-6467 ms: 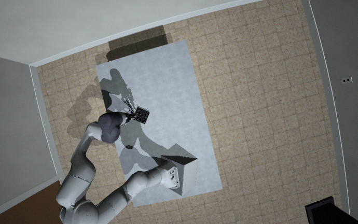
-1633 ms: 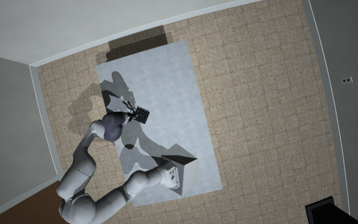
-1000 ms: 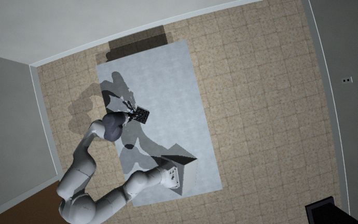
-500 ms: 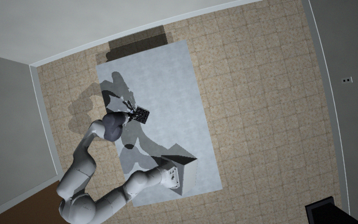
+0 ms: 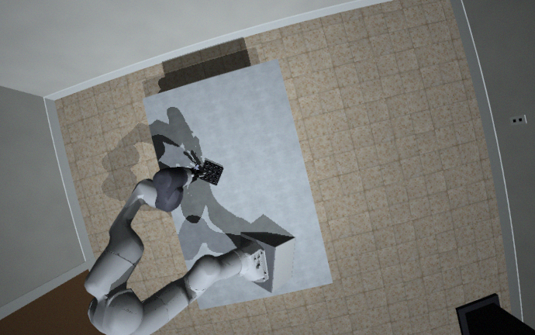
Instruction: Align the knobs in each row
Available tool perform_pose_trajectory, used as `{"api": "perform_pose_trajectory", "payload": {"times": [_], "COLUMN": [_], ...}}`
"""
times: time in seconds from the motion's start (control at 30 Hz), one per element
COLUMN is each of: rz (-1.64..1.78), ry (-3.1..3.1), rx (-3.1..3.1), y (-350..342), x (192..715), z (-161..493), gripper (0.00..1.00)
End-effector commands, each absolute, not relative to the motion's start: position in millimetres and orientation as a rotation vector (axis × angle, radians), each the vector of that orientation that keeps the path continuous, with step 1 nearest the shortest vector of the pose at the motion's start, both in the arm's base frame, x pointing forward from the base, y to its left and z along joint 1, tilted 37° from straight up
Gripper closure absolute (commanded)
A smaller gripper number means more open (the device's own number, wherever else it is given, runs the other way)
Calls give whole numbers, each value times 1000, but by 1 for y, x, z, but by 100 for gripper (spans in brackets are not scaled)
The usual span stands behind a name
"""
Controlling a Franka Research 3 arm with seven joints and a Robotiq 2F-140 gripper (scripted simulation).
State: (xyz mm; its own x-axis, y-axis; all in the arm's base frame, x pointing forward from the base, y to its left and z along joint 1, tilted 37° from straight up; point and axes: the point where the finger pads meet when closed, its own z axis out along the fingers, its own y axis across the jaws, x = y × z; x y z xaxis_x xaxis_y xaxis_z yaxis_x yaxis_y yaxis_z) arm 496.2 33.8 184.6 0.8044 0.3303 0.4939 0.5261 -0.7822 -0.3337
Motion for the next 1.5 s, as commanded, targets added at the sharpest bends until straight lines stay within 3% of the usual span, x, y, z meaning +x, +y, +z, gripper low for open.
{"api": "perform_pose_trajectory", "payload": {"times": [0.0, 1.47], "rz": [-576, -519], "ry": [-638, -431], "rx": [-2528, -2550], "y": [33, 33], "x": [496, 496], "z": [183, 183], "gripper": [95, 95]}}
